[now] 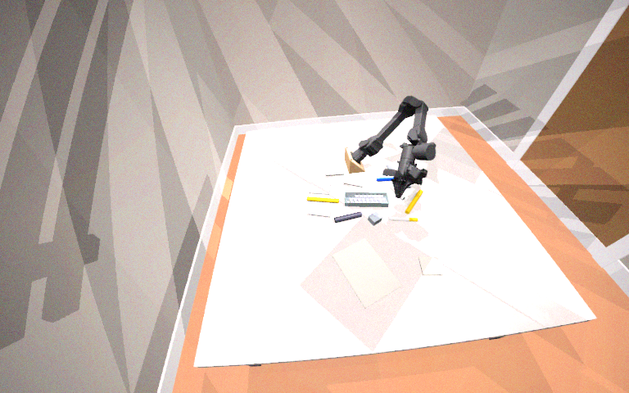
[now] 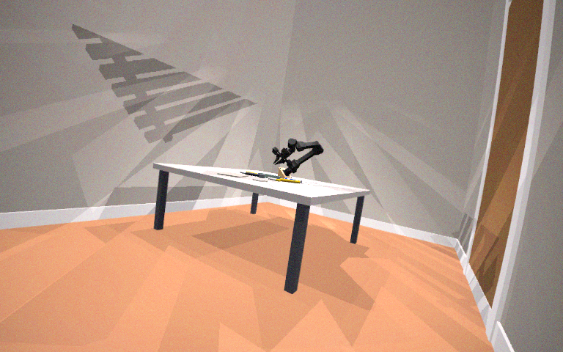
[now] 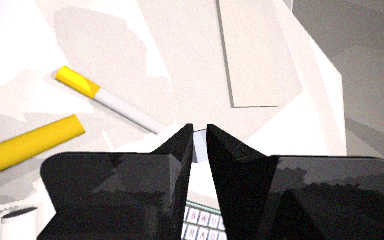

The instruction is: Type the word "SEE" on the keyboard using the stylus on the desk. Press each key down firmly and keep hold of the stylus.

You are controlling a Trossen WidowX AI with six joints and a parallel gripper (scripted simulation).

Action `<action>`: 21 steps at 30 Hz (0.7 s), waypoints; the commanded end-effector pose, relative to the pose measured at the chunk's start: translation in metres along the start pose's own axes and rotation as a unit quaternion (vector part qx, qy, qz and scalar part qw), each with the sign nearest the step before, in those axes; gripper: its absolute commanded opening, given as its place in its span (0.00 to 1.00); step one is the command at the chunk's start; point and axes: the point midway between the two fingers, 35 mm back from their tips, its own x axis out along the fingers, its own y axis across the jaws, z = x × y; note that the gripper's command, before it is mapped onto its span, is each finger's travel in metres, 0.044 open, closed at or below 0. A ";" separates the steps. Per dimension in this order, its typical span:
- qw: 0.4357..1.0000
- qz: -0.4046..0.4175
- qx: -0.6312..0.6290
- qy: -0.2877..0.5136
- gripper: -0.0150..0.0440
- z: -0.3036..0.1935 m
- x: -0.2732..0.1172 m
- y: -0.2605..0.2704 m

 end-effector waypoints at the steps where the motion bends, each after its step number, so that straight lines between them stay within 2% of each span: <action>1: 0.986 0.073 0.067 0.137 0.25 -0.047 0.018 0.000; 5: 0.935 0.160 0.171 0.265 0.25 -0.087 0.021 0.007; 8: 0.891 0.209 0.241 0.323 0.25 -0.101 0.018 0.013; 21: 0.887 0.213 0.247 0.327 0.25 -0.102 0.017 0.013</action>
